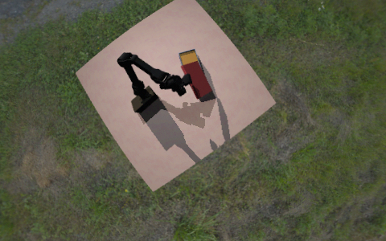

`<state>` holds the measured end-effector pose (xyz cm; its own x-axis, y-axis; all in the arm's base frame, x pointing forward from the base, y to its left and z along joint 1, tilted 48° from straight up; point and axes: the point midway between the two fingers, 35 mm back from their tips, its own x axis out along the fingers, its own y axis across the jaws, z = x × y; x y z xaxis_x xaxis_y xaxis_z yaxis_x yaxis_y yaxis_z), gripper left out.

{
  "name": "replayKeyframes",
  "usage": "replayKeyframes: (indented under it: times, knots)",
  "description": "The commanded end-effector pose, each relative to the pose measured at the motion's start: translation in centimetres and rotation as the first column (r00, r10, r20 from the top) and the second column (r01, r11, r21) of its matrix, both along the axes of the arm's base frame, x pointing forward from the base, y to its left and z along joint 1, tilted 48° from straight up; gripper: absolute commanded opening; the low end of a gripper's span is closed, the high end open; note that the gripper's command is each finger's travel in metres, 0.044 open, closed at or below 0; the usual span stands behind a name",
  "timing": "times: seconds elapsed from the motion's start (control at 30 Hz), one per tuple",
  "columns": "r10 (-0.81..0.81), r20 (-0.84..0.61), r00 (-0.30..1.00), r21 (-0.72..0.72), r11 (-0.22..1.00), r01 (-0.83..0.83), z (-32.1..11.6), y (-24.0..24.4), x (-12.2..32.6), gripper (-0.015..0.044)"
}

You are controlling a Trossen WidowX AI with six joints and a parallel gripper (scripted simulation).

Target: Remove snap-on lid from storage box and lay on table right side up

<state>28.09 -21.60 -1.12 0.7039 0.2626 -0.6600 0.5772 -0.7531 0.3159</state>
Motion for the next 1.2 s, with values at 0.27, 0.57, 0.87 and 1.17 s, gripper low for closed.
replayKeyframes:
  times: [0.27, 0.57, 0.87, 1.17]
  knots:
    - [-0.004, 0.013, 1.000, -0.013, 1.000, 0.004, -1.3, -2.0, -1.1, 0.0000]
    - [-0.004, 0.012, 1.000, -0.015, 1.000, 0.004, -2.5, -3.1, -1.9, 0.0000]
    - [-0.004, 0.012, 1.000, -0.016, 1.000, 0.004, -3.7, -4.2, -2.8, 0.0000]
    - [-0.004, 0.012, 1.000, -0.017, 1.000, 0.004, -4.8, -5.3, -3.6, 0.0000]
